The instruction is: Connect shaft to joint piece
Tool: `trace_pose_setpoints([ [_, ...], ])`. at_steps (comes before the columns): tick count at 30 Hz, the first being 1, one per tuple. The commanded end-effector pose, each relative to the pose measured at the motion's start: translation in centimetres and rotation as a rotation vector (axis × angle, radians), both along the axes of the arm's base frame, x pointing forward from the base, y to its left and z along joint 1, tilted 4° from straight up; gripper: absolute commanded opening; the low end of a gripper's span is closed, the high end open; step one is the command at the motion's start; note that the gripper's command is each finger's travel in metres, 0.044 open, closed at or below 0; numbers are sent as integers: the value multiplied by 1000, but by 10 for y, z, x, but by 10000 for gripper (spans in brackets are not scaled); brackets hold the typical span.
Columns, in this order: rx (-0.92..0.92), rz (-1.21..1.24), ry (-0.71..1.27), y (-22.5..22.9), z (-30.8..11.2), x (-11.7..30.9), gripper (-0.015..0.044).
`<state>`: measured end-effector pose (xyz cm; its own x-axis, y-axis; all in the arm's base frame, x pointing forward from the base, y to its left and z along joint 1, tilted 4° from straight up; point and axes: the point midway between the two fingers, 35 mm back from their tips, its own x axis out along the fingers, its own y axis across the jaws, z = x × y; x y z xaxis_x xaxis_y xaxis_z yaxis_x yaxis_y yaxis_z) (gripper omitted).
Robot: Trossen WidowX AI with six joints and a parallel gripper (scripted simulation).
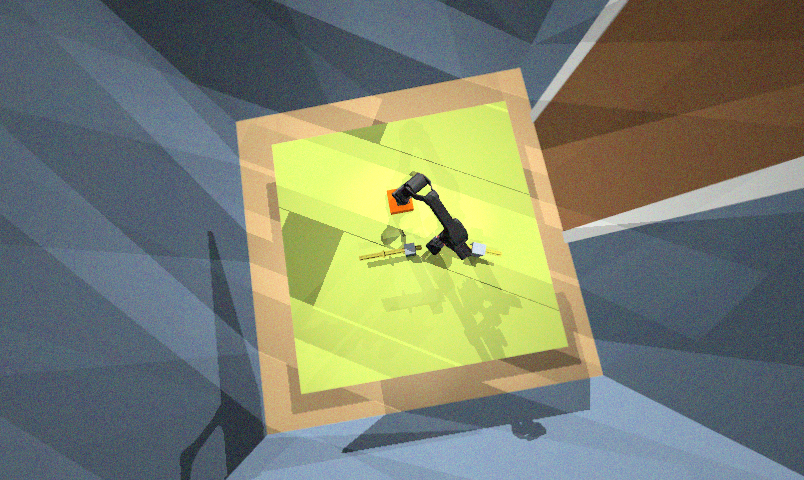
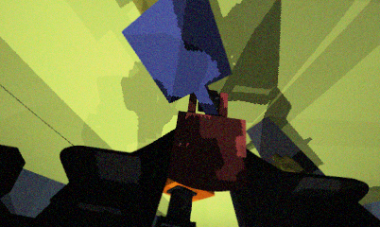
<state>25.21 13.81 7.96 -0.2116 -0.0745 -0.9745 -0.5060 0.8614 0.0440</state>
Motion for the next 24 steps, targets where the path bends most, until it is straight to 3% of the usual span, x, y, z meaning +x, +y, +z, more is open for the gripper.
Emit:
trace_pose_setpoints([
  [1, 0, 0, 0, 0, 0, 0, 0],
  [24, 185, 313, -222, -14, -10, 2, 0],
])
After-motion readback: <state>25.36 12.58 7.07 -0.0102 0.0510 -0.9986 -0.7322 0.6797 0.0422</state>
